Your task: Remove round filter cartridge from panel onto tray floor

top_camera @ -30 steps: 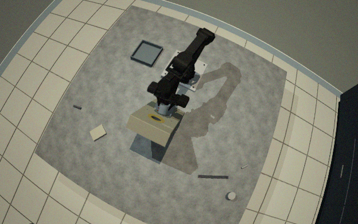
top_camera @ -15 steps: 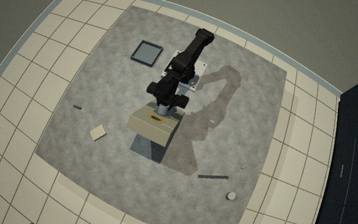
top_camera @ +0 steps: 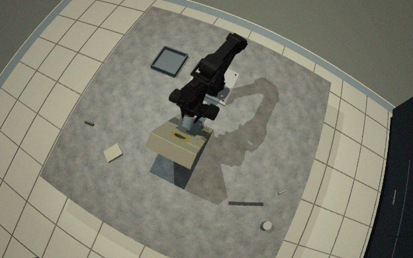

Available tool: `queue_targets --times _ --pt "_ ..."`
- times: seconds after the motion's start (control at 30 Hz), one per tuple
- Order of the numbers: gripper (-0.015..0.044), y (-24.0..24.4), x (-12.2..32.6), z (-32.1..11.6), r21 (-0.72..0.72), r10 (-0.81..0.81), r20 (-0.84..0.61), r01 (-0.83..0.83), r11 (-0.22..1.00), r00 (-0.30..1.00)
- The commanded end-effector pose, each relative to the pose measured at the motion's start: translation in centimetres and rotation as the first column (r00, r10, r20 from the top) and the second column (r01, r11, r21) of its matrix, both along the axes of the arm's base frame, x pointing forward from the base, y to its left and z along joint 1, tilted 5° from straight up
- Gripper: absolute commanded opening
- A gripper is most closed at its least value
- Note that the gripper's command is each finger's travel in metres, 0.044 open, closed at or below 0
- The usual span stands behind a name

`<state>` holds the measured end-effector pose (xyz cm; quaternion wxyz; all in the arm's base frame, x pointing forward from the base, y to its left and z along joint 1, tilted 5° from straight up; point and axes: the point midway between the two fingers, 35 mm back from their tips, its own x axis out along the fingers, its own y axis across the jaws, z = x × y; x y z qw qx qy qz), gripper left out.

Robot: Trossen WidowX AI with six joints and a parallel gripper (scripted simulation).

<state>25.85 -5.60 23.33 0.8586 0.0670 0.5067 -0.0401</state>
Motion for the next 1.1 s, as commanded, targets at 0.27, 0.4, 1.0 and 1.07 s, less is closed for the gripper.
queue_targets --times 0.27,0.4,1.0,1.07 --pt "0.0 0.1 -2.6 5.2 -0.002 0.005 0.011 -0.005 1.0 1.0" --pt "0.0 -0.1 -2.8 5.4 -0.003 0.005 0.01 -0.005 1.0 1.0" --pt "0.0 -6.4 -3.0 4.1 -0.009 0.006 0.002 -0.006 1.0 1.0" --pt "0.0 -7.2 -3.1 3.9 -0.01 0.006 0.004 -0.006 1.0 1.0"
